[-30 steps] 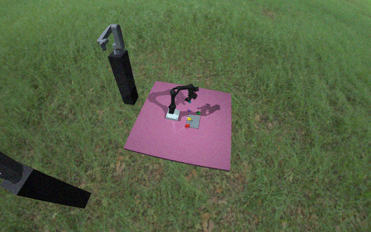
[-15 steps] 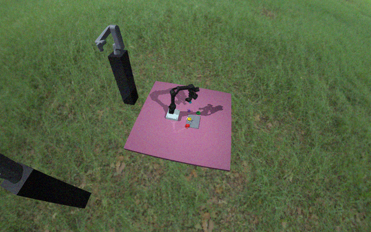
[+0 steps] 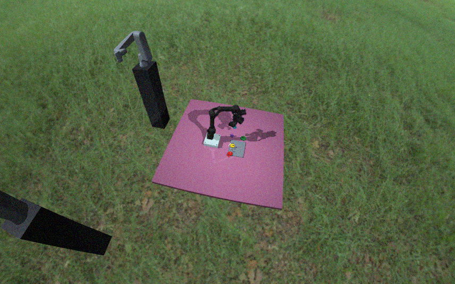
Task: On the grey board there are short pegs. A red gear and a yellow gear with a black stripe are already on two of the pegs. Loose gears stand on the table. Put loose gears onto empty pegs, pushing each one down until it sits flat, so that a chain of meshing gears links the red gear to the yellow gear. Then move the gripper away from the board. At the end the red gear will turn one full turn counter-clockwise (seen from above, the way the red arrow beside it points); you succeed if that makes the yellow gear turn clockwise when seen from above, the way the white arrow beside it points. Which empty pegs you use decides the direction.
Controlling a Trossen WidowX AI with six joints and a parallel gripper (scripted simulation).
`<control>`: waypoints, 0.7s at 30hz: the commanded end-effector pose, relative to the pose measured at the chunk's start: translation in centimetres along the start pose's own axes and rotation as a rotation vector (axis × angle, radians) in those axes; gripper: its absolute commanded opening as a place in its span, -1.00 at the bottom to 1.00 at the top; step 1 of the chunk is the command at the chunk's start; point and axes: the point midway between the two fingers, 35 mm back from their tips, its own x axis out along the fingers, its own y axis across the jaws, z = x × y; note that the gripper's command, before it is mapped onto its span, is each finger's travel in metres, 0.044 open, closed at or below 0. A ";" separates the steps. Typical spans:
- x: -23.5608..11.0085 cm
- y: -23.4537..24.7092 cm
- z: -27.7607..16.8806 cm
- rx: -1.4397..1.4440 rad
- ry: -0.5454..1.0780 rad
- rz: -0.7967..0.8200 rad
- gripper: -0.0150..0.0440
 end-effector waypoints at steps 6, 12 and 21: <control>0.9 -1.2 1.6 -0.003 0.007 -0.005 -0.49; 1.3 -2.0 2.5 -0.003 0.007 -0.005 -0.49; 1.8 -3.3 3.9 -0.003 0.006 -0.007 -0.49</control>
